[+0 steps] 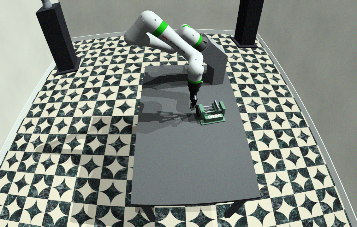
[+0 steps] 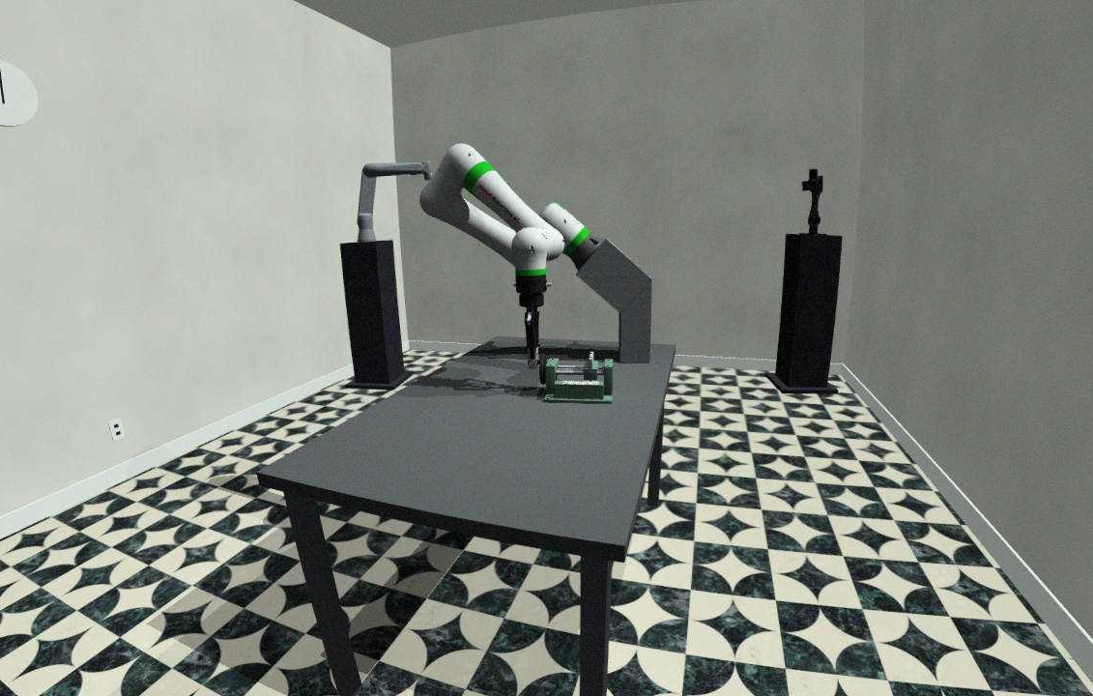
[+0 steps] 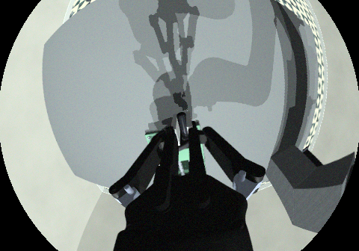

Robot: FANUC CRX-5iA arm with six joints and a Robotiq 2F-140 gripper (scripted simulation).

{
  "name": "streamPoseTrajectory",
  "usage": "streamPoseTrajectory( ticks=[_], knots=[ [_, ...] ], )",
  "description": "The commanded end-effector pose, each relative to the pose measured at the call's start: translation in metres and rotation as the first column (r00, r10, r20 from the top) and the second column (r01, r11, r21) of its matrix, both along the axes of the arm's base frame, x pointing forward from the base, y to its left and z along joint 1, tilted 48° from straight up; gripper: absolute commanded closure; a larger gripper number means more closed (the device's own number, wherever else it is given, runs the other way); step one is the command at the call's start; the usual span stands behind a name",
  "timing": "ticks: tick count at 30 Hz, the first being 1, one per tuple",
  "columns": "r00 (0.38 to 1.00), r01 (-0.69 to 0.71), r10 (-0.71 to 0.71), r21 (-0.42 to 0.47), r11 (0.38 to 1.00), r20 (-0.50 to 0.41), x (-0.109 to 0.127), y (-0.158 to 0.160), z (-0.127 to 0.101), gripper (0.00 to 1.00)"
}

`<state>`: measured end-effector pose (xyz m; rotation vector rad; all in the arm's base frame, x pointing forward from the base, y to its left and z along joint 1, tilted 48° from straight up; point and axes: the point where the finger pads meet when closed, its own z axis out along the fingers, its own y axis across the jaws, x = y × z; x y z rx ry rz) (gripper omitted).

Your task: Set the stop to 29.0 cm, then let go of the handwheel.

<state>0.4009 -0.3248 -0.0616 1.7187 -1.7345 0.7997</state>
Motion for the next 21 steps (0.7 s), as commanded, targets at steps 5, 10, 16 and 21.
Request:
streamPoseTrajectory(
  ticks=[5,10,16,21],
  knots=[
    [1.000,0.000,0.000,0.000,1.000,0.000,0.006,0.006,0.006,0.96],
    [1.000,0.000,0.000,0.000,1.000,0.000,0.013,0.010,0.009,0.96],
    [1.000,0.000,0.000,0.000,1.000,0.000,0.021,0.013,0.012,0.96],
    [1.000,0.000,0.000,0.000,1.000,0.000,0.033,0.014,0.013,0.96]
  ],
)
